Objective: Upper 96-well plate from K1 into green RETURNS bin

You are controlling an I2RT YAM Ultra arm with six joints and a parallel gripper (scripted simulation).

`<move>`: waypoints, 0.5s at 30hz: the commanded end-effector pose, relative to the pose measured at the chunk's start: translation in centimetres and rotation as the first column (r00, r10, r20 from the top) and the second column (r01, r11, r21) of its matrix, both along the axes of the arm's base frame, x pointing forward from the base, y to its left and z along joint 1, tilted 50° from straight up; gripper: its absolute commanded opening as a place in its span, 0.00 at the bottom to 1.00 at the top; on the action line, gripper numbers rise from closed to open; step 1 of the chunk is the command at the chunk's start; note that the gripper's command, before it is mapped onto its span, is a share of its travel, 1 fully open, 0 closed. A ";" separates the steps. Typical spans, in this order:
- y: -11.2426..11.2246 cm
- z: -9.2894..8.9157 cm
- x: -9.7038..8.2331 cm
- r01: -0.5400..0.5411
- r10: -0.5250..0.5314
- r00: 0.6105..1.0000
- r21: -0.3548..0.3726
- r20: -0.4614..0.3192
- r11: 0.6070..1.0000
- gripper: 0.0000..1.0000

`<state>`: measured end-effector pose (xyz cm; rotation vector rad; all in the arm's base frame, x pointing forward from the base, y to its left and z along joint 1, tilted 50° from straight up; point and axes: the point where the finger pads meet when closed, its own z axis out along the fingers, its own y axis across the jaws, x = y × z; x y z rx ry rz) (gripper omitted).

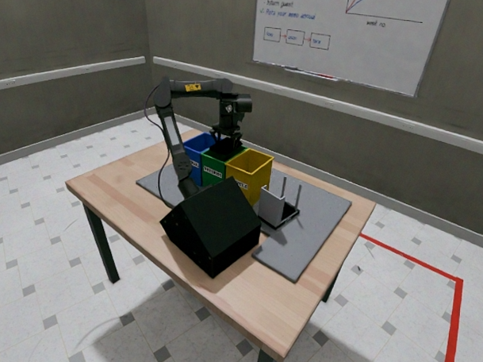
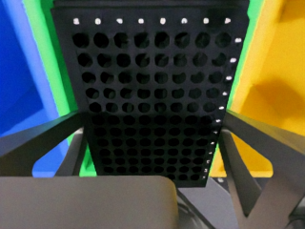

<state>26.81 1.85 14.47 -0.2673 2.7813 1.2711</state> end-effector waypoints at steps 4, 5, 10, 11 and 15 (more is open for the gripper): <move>-0.6 1.0 0.7 0.035 -0.035 0.999 0.024 -0.004 0.999 0.00; -0.6 1.0 0.7 0.035 -0.035 0.999 0.024 -0.004 0.999 0.00; -0.6 1.0 0.7 0.035 -0.035 0.999 0.024 -0.004 0.999 0.00; -0.6 1.0 0.7 0.035 -0.035 0.999 0.024 -0.004 0.999 0.00; -0.6 1.0 0.7 0.035 -0.035 0.999 0.024 -0.004 0.999 0.00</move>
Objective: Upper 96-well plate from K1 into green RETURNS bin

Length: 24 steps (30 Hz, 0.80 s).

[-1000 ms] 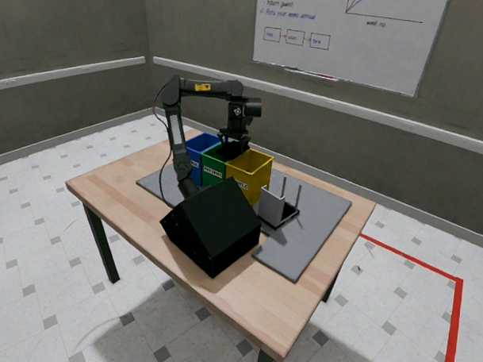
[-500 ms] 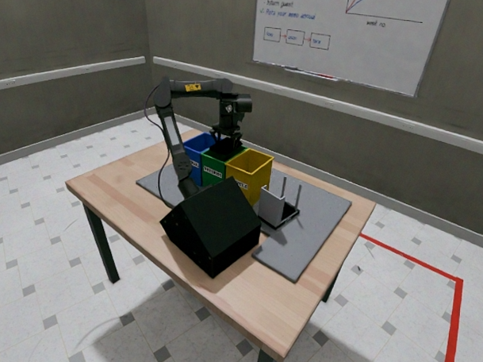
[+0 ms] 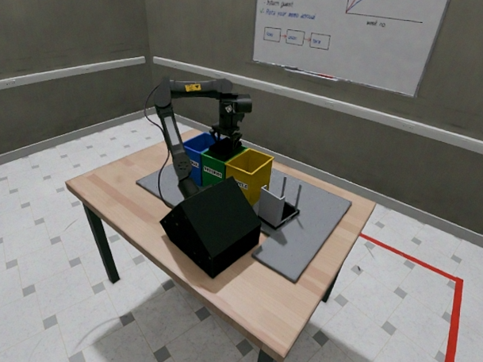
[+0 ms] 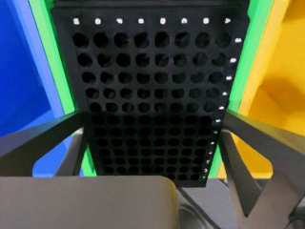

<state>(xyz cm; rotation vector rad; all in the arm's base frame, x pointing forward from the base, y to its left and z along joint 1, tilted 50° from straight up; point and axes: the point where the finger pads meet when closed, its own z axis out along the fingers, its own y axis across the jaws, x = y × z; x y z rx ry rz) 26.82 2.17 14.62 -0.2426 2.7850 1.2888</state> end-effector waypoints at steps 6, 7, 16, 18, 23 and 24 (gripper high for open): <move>-0.9 0.8 0.6 0.024 -0.024 1.000 0.015 0.012 1.000 0.00; -0.9 0.9 0.6 0.024 -0.024 1.000 0.015 0.012 1.000 0.00; -0.9 1.0 0.5 0.024 -0.024 1.000 0.012 0.018 1.000 0.00; -0.9 1.1 0.5 0.024 -0.024 0.999 0.011 0.021 1.000 0.00; -0.9 1.3 0.4 0.024 -0.024 0.999 0.007 0.029 1.000 0.00; -0.9 1.3 0.4 0.024 -0.024 0.999 0.007 0.030 1.000 0.00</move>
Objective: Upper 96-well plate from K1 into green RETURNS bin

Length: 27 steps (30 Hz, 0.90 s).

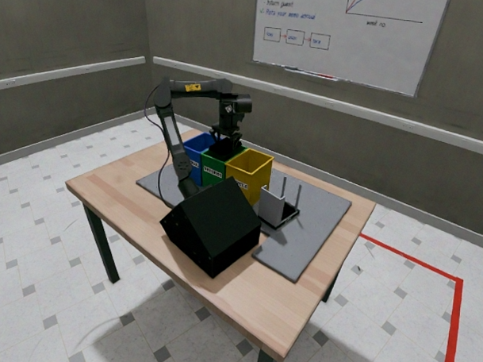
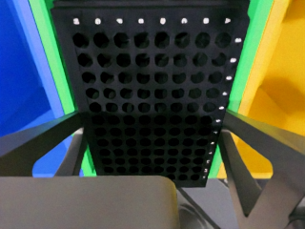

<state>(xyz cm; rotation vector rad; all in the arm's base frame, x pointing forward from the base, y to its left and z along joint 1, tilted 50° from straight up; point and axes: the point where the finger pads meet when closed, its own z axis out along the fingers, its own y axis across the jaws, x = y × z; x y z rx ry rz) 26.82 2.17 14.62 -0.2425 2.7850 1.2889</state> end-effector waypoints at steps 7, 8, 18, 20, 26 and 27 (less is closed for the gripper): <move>-0.9 1.0 0.4 0.024 -0.024 1.000 0.012 0.018 1.000 0.00; -0.9 1.0 0.4 0.024 -0.024 1.000 0.011 0.019 1.000 0.00; 0.7 0.1 -0.5 0.014 -0.014 1.000 0.019 -0.009 1.000 0.00; 0.1 0.4 0.2 0.031 -0.031 0.999 0.006 0.024 1.000 0.00; -0.3 0.2 0.7 0.033 -0.034 0.999 0.007 0.020 0.999 0.00; -0.3 0.1 0.7 0.033 -0.033 0.999 0.009 0.017 0.999 0.00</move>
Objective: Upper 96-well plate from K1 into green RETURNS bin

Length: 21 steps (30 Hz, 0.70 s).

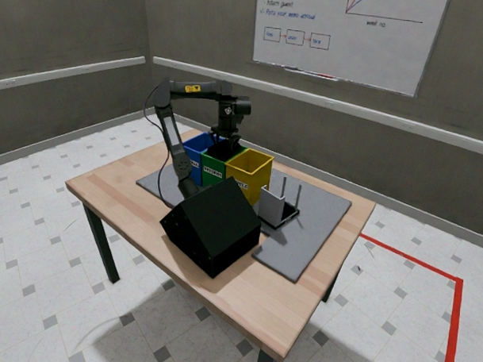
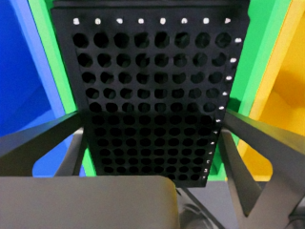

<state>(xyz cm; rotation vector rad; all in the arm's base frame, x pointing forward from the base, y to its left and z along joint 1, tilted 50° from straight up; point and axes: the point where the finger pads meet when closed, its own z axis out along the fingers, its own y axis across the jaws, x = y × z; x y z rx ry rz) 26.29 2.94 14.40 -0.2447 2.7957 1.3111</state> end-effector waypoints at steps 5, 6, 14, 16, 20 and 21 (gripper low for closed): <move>-1.1 0.5 1.3 0.041 -0.041 0.998 -0.004 0.046 0.999 0.00; -1.1 0.4 1.3 0.041 -0.041 0.998 -0.001 0.038 0.999 0.00; -1.1 0.4 1.4 0.042 -0.041 0.998 -0.001 0.040 0.999 0.00; -1.1 0.3 1.4 0.042 -0.042 0.999 0.001 0.034 0.999 0.00; -1.1 0.4 1.5 0.042 -0.042 0.998 -0.002 0.042 0.999 0.00; -1.1 0.4 1.5 0.042 -0.042 0.998 -0.002 0.042 0.999 0.00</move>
